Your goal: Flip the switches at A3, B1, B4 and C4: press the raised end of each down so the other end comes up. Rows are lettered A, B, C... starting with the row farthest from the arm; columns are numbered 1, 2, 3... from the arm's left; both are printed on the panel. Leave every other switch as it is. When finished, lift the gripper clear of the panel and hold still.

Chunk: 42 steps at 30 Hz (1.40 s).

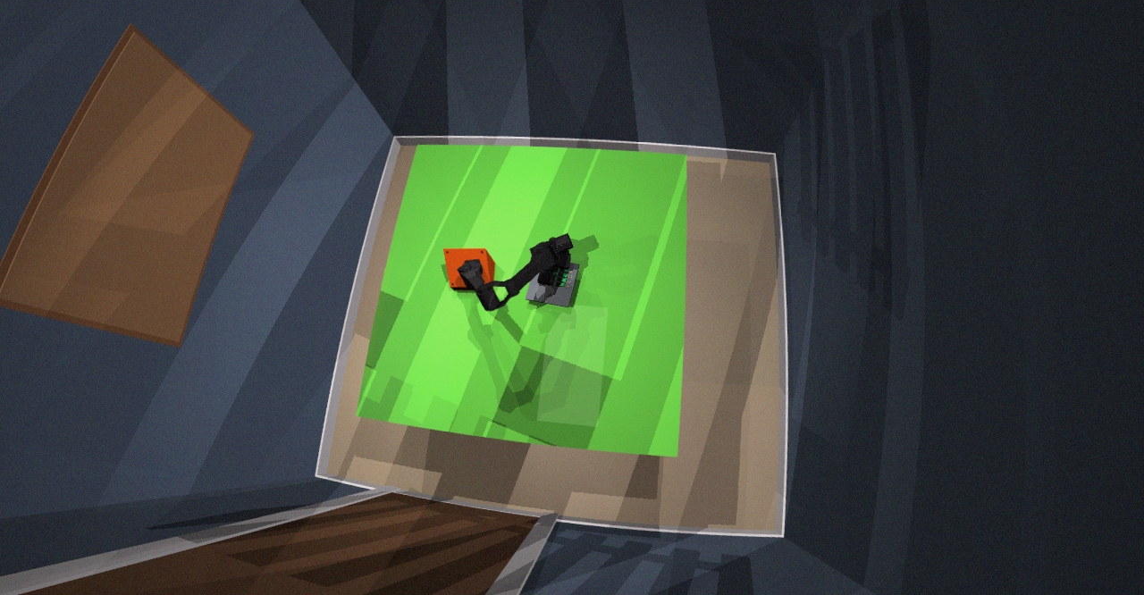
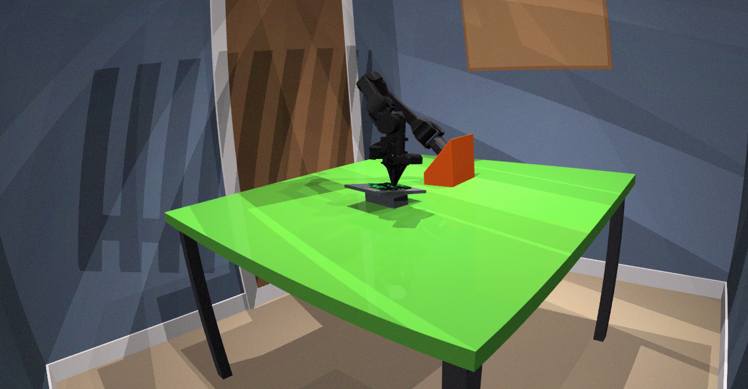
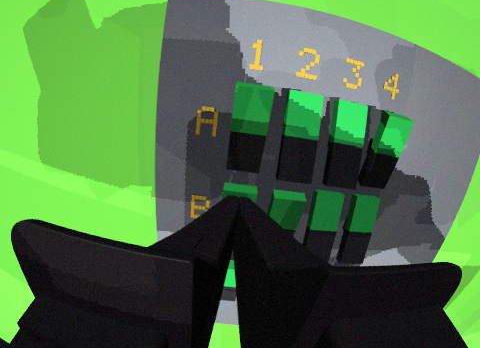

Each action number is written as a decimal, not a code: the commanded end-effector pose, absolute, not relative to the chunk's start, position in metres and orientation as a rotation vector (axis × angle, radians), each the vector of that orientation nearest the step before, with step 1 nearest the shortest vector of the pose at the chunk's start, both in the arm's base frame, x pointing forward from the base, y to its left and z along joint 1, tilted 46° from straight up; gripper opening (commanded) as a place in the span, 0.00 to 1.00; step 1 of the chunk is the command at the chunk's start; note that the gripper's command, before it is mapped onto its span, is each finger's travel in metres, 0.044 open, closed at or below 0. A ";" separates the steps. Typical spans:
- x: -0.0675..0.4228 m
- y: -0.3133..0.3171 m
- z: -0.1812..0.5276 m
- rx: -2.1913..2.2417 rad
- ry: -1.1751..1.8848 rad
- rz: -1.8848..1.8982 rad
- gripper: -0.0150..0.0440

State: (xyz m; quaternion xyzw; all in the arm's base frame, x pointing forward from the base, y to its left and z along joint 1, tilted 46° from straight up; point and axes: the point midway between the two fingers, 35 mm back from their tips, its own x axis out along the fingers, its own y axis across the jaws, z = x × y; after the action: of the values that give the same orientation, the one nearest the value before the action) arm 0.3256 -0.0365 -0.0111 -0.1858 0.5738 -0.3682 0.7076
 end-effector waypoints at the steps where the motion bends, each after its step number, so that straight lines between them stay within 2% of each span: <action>1: 0.326 -0.038 -0.011 -0.419 1.275 -0.817 0.25; 17: 0.326 -0.039 -0.013 -0.420 1.275 -0.817 0.25; 23: 0.319 0.008 0.028 -0.427 1.254 -0.808 0.25; 27: 0.319 0.009 0.030 -0.427 1.253 -0.808 0.25; 35: 0.283 -0.028 0.066 -0.430 1.254 -0.809 0.25; 42: 0.286 -0.052 0.043 -0.440 1.231 -0.802 0.25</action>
State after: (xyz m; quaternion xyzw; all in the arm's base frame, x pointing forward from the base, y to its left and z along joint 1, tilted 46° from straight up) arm 0.2903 -0.0367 0.0550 -0.1904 0.5552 -0.3610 0.7247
